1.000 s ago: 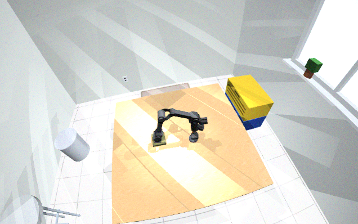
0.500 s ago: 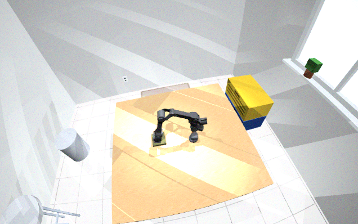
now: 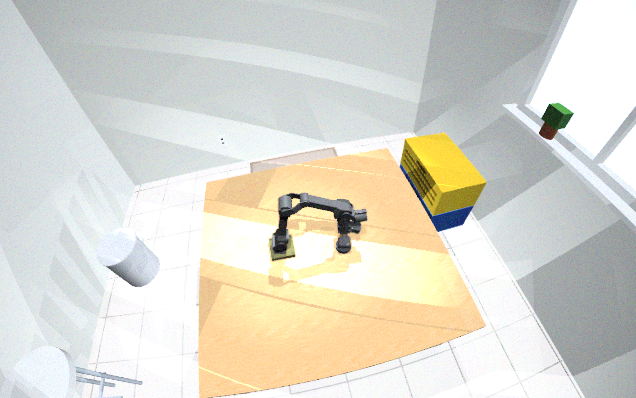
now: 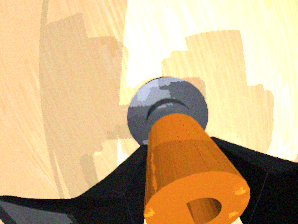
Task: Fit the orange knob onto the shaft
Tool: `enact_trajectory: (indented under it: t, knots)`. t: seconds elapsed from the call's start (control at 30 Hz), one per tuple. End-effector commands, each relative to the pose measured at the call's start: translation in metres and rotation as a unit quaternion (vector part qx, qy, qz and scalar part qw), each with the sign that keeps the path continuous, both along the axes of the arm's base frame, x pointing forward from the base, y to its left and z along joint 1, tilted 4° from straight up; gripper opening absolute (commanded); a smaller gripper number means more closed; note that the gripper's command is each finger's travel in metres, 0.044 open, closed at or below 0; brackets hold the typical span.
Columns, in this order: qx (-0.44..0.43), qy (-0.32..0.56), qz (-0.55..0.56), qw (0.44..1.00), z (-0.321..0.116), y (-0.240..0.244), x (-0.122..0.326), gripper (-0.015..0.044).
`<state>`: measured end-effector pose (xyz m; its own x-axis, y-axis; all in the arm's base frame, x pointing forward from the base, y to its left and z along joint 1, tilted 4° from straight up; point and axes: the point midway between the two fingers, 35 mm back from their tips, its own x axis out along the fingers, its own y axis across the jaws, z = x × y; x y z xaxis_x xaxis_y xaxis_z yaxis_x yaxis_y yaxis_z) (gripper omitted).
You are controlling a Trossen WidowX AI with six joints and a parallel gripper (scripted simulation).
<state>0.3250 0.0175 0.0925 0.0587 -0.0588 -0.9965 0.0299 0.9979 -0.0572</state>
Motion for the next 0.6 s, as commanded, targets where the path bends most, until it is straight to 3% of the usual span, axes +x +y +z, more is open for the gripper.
enact_trajectory:
  t: [0.0, 0.23, 0.57]
  knots:
    - [0.001, -0.002, -0.002, 1.000, 0.0040, 0.0003, 0.0001, 0.0000]
    - [0.007, -0.007, -0.101, 0.995, 0.0060, 0.0005, 0.0002, 0.0000]
    - [0.007, -0.008, -0.107, 0.994, 0.0049, 0.0015, 0.0049, 0.0000]
